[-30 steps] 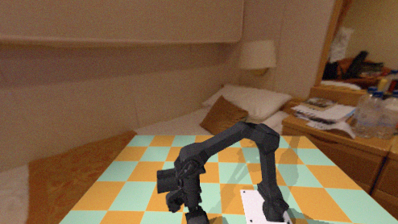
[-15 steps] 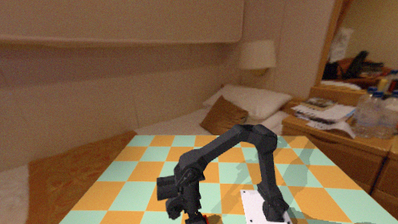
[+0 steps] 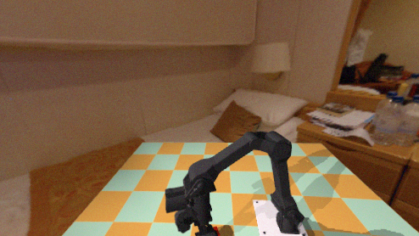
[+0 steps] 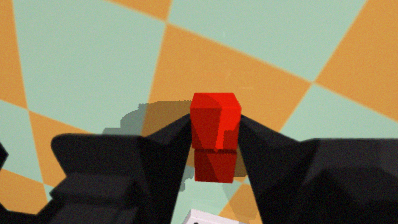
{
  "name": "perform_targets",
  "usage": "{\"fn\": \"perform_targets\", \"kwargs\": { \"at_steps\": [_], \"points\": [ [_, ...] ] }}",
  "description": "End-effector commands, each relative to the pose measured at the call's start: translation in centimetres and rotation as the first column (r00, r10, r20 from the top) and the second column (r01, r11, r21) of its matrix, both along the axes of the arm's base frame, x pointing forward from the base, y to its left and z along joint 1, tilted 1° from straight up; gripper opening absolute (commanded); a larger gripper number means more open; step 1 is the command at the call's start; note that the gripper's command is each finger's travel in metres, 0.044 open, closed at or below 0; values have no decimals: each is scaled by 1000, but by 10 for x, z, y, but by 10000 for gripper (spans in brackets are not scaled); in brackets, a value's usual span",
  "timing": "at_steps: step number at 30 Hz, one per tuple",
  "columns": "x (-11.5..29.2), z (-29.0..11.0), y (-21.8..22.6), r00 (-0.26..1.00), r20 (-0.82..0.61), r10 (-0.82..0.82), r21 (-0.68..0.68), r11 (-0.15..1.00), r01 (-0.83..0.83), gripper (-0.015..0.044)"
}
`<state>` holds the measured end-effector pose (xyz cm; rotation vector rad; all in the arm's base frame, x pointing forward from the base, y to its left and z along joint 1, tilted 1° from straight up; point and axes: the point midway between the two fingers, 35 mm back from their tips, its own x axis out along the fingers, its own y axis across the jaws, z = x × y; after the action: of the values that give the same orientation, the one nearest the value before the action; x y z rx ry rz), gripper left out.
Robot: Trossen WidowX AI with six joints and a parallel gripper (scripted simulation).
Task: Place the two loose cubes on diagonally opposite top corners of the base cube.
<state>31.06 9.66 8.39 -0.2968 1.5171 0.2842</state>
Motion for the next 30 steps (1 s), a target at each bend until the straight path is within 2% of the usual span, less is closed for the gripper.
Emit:
{"fn": "perform_targets", "kwargs": {
  "at_steps": [1, 10, 14, 30],
  "points": [
    [0, -1, -1, 1000, 0, 5, -5, 1000, -5, 105],
    [0, -1, -1, 1000, 0, 5, -5, 1000, -5, 105],
    [0, -1, -1, 1000, 0, 5, -5, 1000, -5, 205],
    [-1, 17, 0, 1000, -2, 0, 0, 1000, 0, 205]
  ]
}}
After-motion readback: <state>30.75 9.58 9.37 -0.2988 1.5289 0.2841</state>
